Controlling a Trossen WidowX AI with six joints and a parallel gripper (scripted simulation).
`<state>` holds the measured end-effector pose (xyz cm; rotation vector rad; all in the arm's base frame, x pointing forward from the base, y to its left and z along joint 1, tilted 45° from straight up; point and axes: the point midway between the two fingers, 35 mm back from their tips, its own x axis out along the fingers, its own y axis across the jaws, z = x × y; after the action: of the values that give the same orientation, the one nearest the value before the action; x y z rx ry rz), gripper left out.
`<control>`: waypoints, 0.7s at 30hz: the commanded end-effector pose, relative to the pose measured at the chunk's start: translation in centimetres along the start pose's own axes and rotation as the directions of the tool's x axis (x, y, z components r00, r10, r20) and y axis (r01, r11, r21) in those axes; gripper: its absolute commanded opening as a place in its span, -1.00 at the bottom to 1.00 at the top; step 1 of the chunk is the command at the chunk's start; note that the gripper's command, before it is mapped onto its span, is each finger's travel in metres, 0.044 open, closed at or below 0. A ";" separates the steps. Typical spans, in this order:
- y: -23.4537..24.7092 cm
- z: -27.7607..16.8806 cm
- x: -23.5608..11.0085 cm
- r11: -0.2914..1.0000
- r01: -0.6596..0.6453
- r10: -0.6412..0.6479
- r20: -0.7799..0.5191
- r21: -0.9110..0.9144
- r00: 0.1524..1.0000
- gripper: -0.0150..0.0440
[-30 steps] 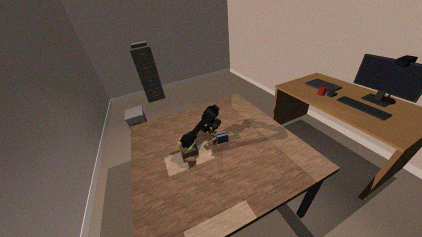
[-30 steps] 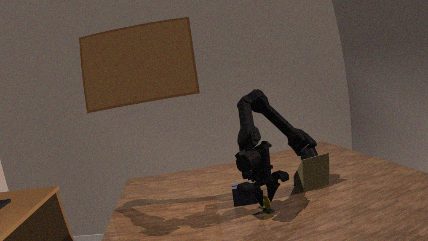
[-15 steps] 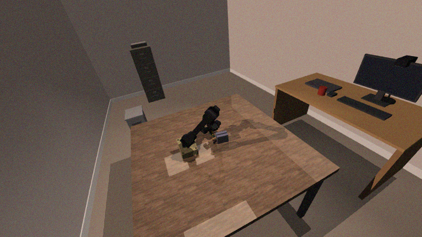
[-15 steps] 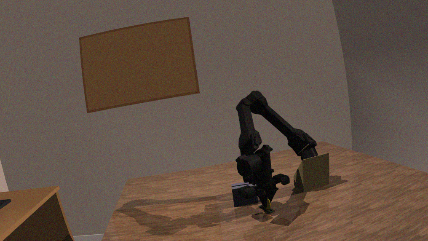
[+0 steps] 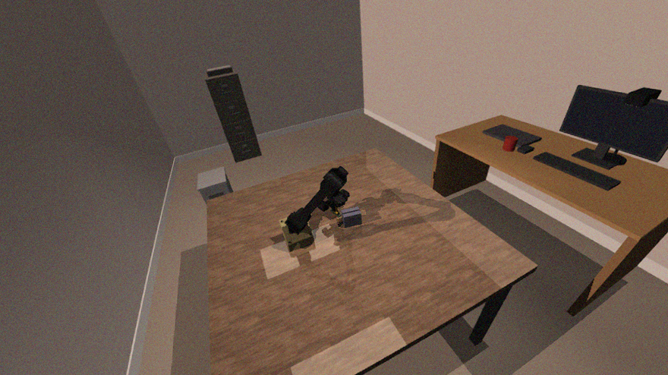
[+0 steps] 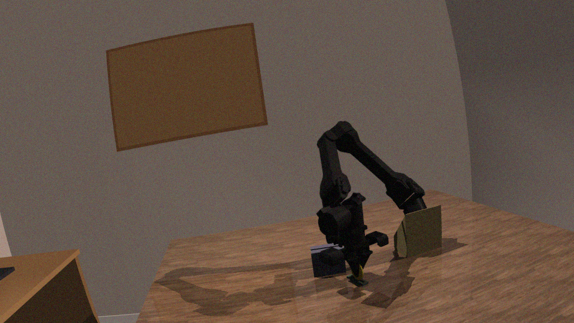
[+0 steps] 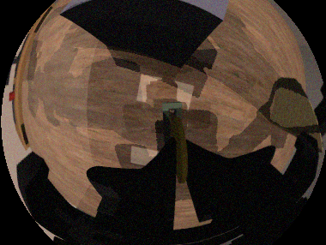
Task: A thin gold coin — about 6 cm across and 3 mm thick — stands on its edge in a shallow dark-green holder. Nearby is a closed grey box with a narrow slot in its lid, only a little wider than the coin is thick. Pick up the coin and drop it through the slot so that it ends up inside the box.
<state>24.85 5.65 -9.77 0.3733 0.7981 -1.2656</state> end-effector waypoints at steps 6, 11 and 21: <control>0.5 -0.1 -2.4 1.000 -0.010 0.010 -0.008 0.007 1.000 -0.49; 0.5 -0.2 -3.6 1.000 -0.010 0.010 -0.009 0.006 1.000 -0.49; 0.5 -0.2 -6.1 1.000 -0.010 0.010 -0.010 0.006 1.000 -0.49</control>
<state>24.63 9.29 -6.42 0.3705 0.8024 -1.2631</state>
